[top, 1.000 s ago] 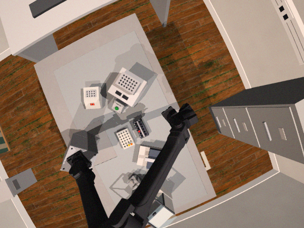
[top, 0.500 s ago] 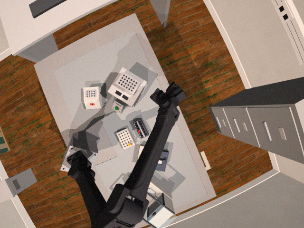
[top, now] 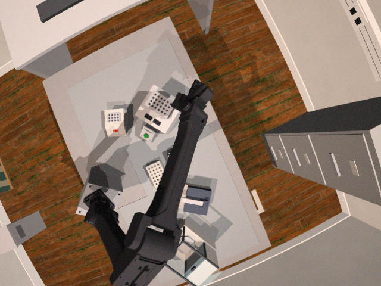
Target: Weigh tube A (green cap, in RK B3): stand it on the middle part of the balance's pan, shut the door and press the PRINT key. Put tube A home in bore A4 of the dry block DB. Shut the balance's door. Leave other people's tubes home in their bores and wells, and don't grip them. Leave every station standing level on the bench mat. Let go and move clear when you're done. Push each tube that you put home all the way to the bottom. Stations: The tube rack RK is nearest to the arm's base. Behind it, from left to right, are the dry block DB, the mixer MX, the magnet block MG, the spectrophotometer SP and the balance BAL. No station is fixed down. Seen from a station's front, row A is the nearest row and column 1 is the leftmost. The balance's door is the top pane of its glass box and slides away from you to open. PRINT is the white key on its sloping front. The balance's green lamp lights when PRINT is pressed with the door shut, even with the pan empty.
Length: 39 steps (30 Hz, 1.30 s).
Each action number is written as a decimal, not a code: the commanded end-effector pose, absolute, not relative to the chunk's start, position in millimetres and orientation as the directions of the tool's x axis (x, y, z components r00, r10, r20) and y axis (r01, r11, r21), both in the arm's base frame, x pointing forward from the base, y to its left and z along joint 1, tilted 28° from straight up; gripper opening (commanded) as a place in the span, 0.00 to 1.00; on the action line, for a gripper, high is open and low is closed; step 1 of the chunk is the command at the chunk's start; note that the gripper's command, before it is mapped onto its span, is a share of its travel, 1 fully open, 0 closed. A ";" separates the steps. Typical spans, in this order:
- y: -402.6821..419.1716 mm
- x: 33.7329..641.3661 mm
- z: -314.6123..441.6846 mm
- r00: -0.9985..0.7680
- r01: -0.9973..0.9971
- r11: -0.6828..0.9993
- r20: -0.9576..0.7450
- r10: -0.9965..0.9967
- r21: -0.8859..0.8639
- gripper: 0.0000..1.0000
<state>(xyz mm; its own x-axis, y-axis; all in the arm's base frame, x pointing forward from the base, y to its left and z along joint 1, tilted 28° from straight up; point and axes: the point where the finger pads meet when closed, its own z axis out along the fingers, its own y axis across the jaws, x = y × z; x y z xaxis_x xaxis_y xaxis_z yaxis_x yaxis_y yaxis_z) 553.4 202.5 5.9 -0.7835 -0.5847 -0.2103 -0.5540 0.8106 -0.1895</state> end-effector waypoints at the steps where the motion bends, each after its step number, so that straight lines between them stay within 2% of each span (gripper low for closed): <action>1: 229.0 567.7 10.1 -0.749 -0.583 0.785 -0.236 -0.619 -0.208 0.09; 4: 251.8 558.7 1.4 -0.694 -0.651 0.726 -0.213 -0.688 -0.223 0.09; 10: 288.0 541.8 -12.9 -0.709 -0.636 0.741 -0.215 -0.671 -0.215 0.09; 13: 309.4 530.0 -21.6 -0.634 -0.714 0.660 -0.185 -0.751 -0.234 0.09; 17: 325.1 524.2 -26.8 -0.648 -0.698 0.678 -0.201 -0.735 -0.231 0.09; 20: 343.7 508.3 -36.4 -0.567 -0.771 0.588 -0.158 -0.809 -0.246 0.09; 24: 370.5 492.1 -47.1 -0.583 -0.757 0.607 -0.170 -0.795 -0.242 0.09; 27: 357.9 448.1 -71.8 -0.561 -0.797 0.560 -0.067 -0.825 -0.226 0.09; 30: 369.2 441.3 -58.7 -0.557 -0.787 0.569 -0.123 -0.821 -0.237 0.09; 31: 361.1 430.6 -79.0 -0.564 -0.791 0.565 -0.075 -0.822 -0.235 0.09; 34: 363.2 432.4 -71.5 -0.563 -0.787 0.568 -0.097 -0.821 -0.239 0.09; 35: 362.0 462.1 -52.2 -0.588 -0.759 0.603 -0.140 -0.797 -0.247 0.09; 37: 362.1 464.6 -43.0 -0.586 -0.756 0.605 -0.153 -0.796 -0.249 0.09; 38: 361.0 464.0 -45.2 -0.587 -0.758 0.604 -0.148 -0.796 -0.247 0.09; 39: 365.3 440.1 -71.7 -0.565 -0.787 0.562 -0.069 -0.822 -0.253 0.09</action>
